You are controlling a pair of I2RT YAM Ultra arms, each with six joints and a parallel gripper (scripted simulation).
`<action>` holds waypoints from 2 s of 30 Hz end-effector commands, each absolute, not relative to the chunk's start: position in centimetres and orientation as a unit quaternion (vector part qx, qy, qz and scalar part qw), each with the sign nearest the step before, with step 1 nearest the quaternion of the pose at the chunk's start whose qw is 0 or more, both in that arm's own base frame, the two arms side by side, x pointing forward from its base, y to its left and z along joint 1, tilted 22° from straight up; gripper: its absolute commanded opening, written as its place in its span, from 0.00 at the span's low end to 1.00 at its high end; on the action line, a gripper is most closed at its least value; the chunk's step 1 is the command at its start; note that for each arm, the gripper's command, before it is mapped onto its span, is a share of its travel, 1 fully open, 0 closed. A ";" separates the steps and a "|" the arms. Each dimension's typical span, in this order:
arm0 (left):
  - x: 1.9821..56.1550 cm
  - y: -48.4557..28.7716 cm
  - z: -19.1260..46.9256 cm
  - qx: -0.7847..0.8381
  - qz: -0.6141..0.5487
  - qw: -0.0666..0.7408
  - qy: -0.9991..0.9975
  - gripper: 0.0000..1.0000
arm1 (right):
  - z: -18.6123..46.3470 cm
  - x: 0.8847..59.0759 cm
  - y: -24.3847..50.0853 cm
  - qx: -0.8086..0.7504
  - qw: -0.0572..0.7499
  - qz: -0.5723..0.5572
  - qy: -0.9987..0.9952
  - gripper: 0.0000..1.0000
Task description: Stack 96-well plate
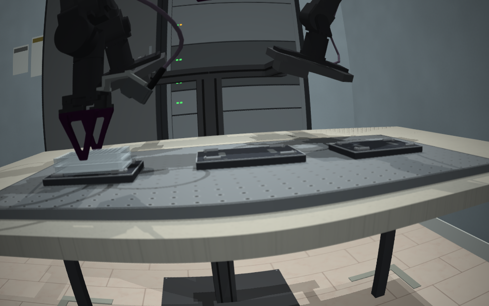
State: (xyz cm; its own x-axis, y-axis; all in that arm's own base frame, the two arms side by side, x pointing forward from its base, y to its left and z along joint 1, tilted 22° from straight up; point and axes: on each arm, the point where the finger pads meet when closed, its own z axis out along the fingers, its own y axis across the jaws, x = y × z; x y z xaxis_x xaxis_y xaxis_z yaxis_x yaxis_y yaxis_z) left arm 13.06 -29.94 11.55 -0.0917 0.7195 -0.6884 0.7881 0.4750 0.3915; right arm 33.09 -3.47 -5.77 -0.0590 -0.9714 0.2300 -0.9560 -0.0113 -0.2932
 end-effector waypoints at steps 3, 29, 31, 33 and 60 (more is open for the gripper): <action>12.9 -30.7 13.2 0.502 -0.053 0.456 0.734 1.00 | -5.7 33.0 -3.4 -0.688 0.015 -0.182 0.703 0.90; 12.9 -30.7 13.2 0.502 -0.053 0.456 0.734 1.00 | 3.8 32.4 -1.1 -0.681 0.039 -0.208 0.701 1.00; 12.9 -30.7 13.2 0.502 -0.053 0.456 0.734 1.00 | 5.2 31.9 -0.8 -0.681 0.039 -0.208 0.701 1.00; 12.9 -30.7 13.2 0.502 -0.053 0.456 0.734 1.00 | 4.7 30.6 -0.8 -0.683 0.030 -0.191 0.704 1.00; 12.9 -30.7 13.2 0.502 -0.053 0.456 0.734 1.00 | 4.5 30.7 -0.6 -0.421 0.246 -0.174 0.855 1.00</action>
